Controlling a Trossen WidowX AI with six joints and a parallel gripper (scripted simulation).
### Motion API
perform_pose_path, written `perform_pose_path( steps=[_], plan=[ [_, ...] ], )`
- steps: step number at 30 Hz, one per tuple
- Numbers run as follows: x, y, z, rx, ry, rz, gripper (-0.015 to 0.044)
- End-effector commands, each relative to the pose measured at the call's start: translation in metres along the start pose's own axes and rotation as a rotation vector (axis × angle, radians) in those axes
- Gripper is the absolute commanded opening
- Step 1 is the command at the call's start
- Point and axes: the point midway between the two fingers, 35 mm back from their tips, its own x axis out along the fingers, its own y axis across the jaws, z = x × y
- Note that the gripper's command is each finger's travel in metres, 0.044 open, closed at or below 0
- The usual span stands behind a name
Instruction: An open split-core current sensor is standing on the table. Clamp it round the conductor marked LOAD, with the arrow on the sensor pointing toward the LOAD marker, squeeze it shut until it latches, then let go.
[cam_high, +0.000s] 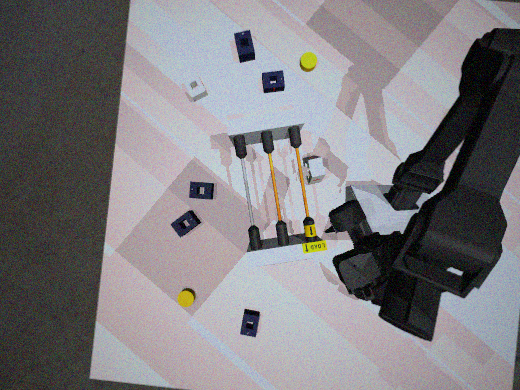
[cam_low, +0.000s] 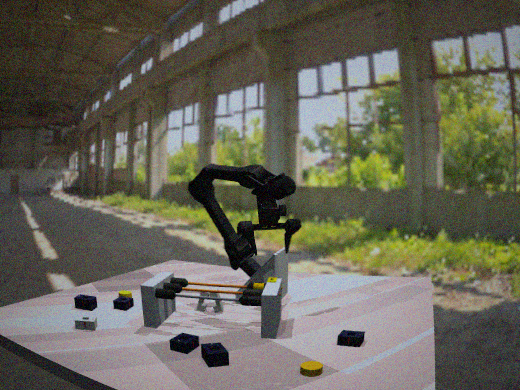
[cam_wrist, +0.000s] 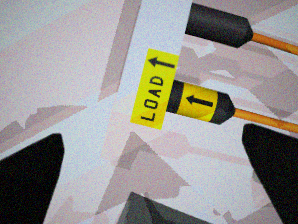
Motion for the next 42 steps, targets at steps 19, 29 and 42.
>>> perform_pose_path(
  steps=[19,29,42],
  plan=[
    [0.005,-0.026,-0.002,0.019,0.049,-0.047,0.044],
    [0.041,-0.17,-0.066,0.186,0.355,-0.089,0.044],
    [0.052,-0.187,-0.084,0.209,0.402,-0.088,0.044]
  ],
)
